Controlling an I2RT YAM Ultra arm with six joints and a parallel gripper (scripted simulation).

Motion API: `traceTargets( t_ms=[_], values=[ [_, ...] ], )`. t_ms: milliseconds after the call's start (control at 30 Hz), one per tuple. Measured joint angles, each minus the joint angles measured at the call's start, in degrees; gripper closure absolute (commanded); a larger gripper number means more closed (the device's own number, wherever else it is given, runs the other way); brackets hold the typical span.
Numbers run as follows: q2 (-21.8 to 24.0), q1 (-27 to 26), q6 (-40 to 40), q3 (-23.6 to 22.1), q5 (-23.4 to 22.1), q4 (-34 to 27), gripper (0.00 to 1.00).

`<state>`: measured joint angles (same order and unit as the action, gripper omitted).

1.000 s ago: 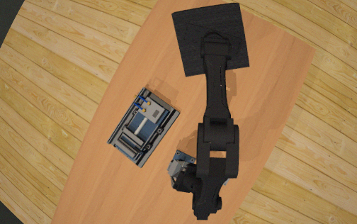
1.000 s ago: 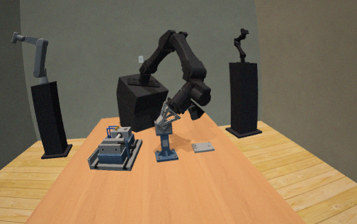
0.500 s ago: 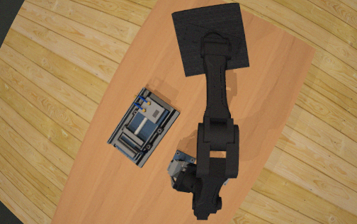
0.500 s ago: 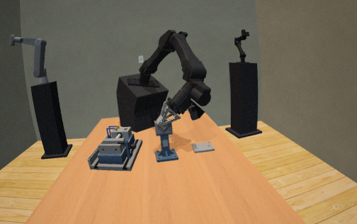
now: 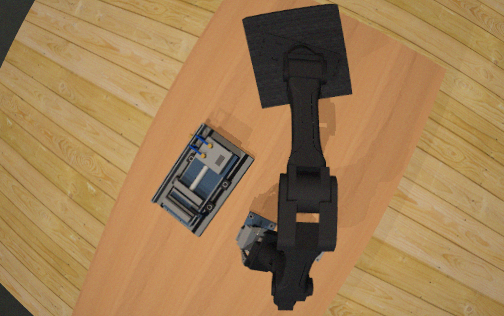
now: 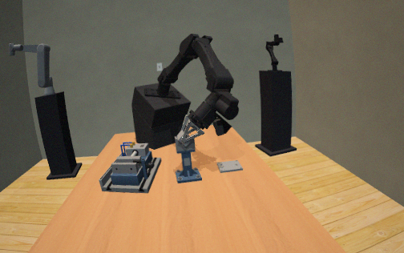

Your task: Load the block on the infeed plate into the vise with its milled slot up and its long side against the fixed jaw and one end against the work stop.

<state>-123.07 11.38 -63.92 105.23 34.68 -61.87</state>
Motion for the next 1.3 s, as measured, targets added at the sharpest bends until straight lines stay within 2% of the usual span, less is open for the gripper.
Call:
traceTargets(
  t_ms=[367, 400, 1300],
  values=[
    [0.0, 0.0, 0.0, 0.0, 0.0, 0.0, 1.0],
    [0.0, 0.0, 0.0, 0.0, 0.0, 0.0, 0.19],
    [0.0, 0.15, 0.0, 0.02, -0.09, 0.28, 0.19]
  ],
)
